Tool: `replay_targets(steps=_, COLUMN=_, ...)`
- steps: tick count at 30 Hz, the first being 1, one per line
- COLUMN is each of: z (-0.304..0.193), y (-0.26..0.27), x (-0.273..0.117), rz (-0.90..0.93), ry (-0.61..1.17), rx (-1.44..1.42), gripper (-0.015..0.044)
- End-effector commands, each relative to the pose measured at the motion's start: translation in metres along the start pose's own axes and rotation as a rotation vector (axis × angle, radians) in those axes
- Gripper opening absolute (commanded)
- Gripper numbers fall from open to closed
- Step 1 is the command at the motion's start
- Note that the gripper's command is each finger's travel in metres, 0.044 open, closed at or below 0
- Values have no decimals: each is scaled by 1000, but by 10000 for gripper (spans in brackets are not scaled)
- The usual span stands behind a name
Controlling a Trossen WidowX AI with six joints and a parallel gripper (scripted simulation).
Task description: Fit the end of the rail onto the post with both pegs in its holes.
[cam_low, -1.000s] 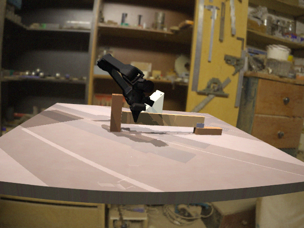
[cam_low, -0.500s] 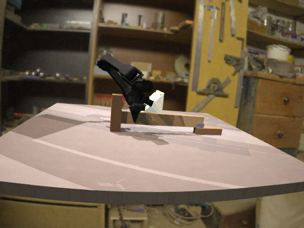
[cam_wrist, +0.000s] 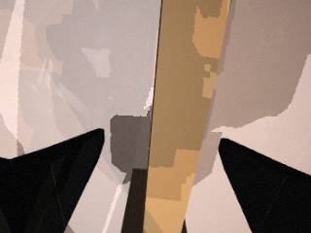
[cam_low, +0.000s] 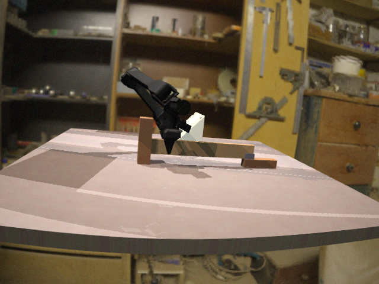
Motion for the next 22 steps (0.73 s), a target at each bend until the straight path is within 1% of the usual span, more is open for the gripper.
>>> replay_targets(steps=1, z=0, y=0, x=0, rz=0, ry=1, rx=0, gripper=440)
replay_targets(steps=4, z=2, y=0, x=-2, rz=0, ry=0, rx=0, gripper=440)
replay_targets(steps=7, z=24, y=1, x=-23, rz=-2, ry=-3, rx=-2, gripper=440)
replay_targets(steps=9, z=30, y=2, x=-30, rz=-2, ry=-1, rx=-2, gripper=440)
replay_targets(steps=22, z=30, y=2, x=-30, rz=-2, ry=-1, rx=-2, gripper=440)
Point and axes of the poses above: the point midway between the two fingers, 35 mm back from their tips, its own x axis out along the fingers, its own y axis across the jaws, z = x × y, the point moved 2 cm from there along -x, back along the fingers, and after that the axes turned 4 degrees about x, right-handed, at the moved point
